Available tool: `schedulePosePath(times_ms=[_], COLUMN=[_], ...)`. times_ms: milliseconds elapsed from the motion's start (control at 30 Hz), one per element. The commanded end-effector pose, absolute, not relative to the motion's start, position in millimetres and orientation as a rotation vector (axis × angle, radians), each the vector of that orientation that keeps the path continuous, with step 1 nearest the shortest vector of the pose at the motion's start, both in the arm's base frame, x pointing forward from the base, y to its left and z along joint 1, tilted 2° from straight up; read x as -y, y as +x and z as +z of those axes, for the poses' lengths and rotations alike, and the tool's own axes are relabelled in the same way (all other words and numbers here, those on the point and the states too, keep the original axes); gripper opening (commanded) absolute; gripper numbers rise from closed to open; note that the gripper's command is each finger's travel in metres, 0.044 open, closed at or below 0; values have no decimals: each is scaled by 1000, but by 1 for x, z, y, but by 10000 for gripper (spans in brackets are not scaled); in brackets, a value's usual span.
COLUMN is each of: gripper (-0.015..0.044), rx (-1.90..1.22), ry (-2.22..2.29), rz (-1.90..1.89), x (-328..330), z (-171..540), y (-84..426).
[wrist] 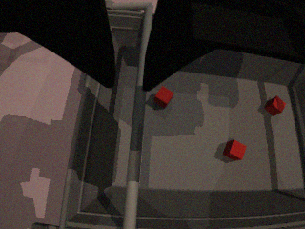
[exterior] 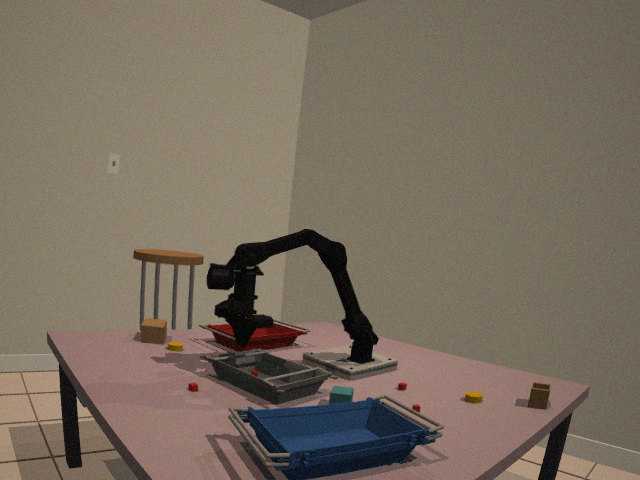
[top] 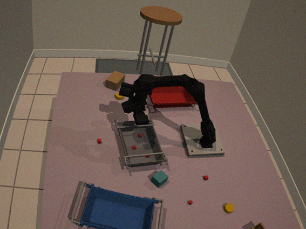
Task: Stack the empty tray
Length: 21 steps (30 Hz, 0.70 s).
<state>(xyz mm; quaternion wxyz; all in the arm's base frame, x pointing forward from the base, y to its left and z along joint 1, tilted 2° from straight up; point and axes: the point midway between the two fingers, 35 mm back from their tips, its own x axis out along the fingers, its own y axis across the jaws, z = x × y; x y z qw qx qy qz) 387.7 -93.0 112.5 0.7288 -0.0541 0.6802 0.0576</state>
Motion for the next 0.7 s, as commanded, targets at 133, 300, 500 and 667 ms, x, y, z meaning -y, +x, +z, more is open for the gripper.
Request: schedulePosePath(times_ms=[133, 300, 500, 667], gripper=[0, 0, 0, 0], rx=[-1498, -1498, -1498, -1498], ry=[-120, -120, -119, -119], rz=[127, 127, 127, 127], x=[93, 93, 93, 93], z=[112, 112, 113, 113], y=[388, 388, 388, 388])
